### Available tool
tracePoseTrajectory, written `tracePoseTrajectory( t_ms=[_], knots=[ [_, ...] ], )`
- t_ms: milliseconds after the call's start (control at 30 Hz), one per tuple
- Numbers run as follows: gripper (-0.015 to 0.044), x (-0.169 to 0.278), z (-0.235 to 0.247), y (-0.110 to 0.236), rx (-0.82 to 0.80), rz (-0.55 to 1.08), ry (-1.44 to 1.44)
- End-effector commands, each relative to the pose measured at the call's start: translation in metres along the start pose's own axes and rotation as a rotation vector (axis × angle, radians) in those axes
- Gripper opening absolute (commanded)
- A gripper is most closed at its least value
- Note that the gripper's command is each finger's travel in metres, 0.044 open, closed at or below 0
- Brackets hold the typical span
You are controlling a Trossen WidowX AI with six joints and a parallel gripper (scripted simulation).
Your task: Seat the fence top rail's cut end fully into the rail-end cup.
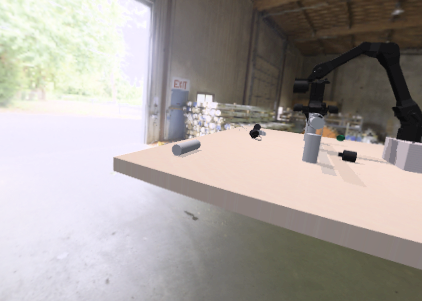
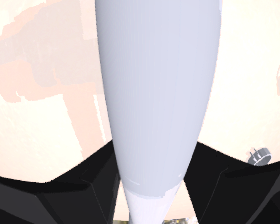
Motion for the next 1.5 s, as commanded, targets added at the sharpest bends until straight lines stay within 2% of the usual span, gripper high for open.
tracePoseTrajectory(
  t_ms=[0,1167,1467],
  knots=[
    [0.0000,0.006,0.001,0.001,0.002,0.013,-0.001],
    [0.0000,0.028,0.005,0.000,0.002,0.015,-0.001],
    [0.0000,0.022,0.005,-0.003,-0.003,0.000,0.003]
  ],
)
Point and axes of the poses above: the point midway between the two fingers, 35 mm back from their tips, its own y axis back along the fingers, its own z axis across the jaws, x = y × z, the point moved 7 cm from there along y, back along the fingers, and after that the axes turned 13 degrees about y, right-handed, at the moved point
